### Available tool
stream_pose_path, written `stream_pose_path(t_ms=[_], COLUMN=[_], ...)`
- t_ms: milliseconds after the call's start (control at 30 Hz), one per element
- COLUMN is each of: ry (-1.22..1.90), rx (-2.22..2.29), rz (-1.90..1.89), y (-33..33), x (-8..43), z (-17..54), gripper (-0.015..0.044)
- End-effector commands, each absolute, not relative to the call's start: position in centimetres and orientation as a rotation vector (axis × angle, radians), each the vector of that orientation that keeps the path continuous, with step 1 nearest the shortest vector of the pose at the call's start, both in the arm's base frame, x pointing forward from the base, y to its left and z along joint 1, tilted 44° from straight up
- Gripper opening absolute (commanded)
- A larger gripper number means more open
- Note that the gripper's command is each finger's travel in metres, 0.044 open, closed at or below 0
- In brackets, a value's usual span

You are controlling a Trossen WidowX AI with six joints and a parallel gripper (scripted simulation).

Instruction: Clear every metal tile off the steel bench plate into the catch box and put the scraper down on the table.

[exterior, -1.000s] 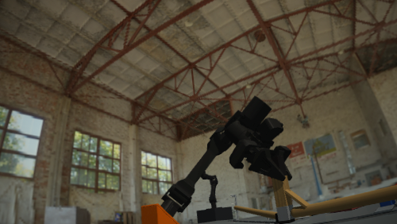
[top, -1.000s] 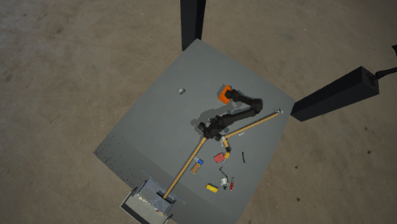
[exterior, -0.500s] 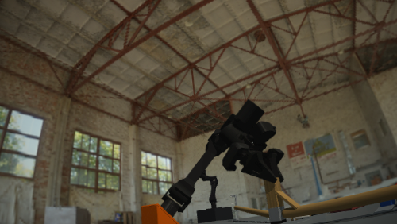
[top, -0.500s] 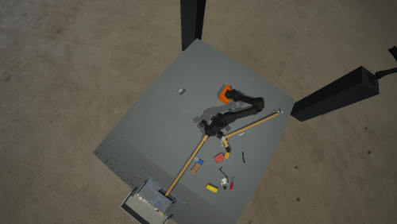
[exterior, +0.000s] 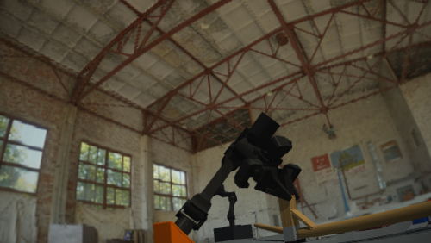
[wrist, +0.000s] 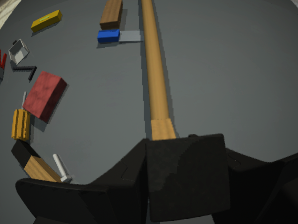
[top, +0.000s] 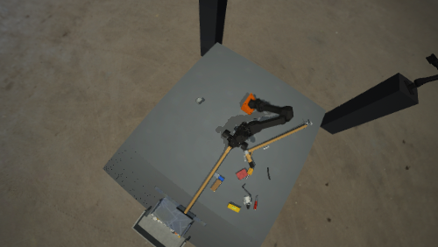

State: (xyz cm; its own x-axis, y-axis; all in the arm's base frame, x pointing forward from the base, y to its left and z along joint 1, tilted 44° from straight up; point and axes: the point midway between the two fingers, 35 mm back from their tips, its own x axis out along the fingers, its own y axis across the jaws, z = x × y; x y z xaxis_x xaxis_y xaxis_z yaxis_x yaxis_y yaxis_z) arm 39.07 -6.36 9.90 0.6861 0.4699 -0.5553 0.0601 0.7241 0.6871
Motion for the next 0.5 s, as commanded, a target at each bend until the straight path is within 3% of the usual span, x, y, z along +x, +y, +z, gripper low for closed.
stream_pose_path(t_ms=[0, 467], ry=[0.777, 0.776], rx=[0.735, 0.735], rz=[0.254, 0.253], y=[-6.6, -6.2], x=[38.6, 36.6], z=[10.3, 10.0], gripper=[0.0, 0.0])
